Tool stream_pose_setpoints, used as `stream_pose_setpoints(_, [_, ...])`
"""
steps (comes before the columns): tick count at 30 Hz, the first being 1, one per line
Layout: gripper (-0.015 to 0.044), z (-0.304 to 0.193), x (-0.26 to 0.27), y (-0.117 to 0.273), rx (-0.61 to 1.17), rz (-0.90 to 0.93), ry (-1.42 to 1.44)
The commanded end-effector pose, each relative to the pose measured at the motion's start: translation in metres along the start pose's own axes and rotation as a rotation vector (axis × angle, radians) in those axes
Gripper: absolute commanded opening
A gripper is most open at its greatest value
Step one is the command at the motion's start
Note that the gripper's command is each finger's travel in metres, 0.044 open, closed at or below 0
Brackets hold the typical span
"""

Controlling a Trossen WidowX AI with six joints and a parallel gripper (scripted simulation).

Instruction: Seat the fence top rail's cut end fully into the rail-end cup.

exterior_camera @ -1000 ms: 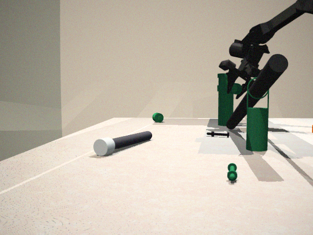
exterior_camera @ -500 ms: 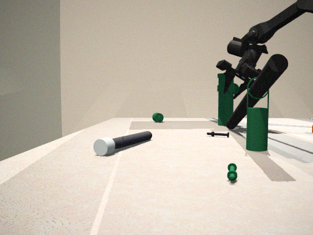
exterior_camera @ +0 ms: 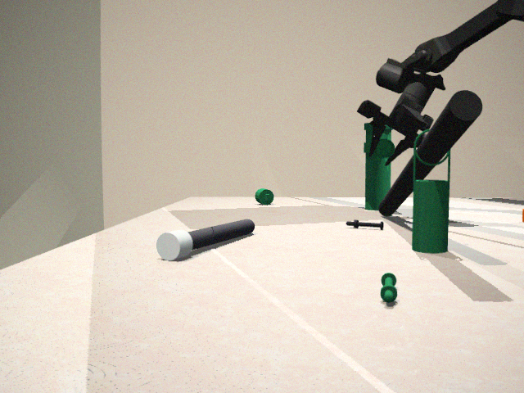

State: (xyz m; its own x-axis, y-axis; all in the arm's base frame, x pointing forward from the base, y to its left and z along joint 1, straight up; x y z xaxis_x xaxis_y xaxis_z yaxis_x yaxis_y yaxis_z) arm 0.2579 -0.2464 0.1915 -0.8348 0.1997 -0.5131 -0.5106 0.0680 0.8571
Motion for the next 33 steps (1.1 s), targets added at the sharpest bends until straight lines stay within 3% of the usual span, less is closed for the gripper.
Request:
stream_pose_setpoints(1, [0.0000, 0.0017, -0.0026, -0.0023, 0.023, -0.004, -0.039])
stream_pose_setpoints(31, [0.0000, 0.0010, -0.0018, -0.0014, 0.010, -0.007, -0.021])
stream_pose_setpoints(33, [0.0053, 0.0010, -0.0018, -0.0014, 0.010, -0.007, -0.021])
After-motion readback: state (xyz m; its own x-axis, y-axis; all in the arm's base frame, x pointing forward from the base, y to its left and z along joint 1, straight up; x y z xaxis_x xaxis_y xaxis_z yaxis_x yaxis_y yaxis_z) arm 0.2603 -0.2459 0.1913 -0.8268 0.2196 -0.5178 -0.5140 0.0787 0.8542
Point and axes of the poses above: the point midway between the two fingers, 35 mm back from their tips, its own y axis back along the fingers, its own x axis across the jaws, z = x × y, the point moved 7 cm from there along y, back along the fingers, and after that the axes turned 8 degrees about -y, right-handed, at the moved point
